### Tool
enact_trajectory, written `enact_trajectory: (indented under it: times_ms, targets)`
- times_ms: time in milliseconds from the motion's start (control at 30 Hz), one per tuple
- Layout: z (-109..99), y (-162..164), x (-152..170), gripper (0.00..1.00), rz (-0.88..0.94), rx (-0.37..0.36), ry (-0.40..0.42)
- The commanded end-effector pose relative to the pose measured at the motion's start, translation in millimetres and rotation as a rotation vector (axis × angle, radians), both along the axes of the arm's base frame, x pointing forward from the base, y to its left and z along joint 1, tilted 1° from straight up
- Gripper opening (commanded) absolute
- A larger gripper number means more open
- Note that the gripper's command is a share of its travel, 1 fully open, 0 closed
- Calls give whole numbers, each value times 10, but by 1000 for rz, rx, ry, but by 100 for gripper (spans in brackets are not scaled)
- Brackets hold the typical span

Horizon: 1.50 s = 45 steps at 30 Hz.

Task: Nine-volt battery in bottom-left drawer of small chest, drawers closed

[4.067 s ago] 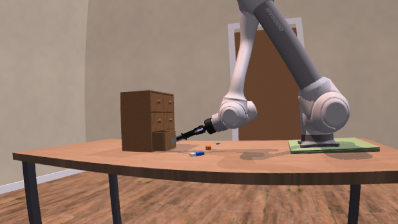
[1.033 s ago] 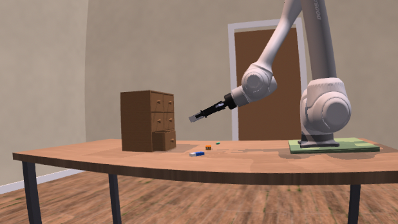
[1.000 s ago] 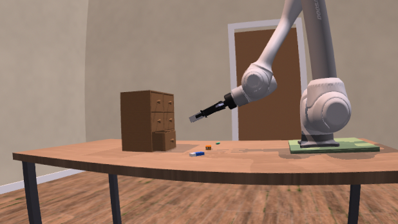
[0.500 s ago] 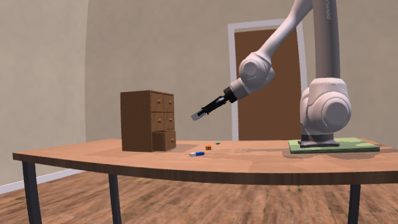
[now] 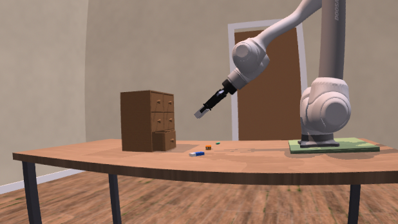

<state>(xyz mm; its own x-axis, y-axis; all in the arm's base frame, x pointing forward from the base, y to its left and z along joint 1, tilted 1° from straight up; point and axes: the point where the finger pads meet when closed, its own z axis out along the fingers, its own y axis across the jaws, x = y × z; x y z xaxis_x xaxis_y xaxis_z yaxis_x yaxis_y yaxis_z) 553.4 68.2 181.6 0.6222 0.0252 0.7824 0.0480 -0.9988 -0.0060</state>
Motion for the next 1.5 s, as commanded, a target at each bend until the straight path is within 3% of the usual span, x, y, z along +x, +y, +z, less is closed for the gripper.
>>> enact_trajectory:
  times_ms: [0,1467]
  targets:
    - [3,-22,-3,20,-12,-11,8]
    - [62,-30,-41,20,-14,-14,62]
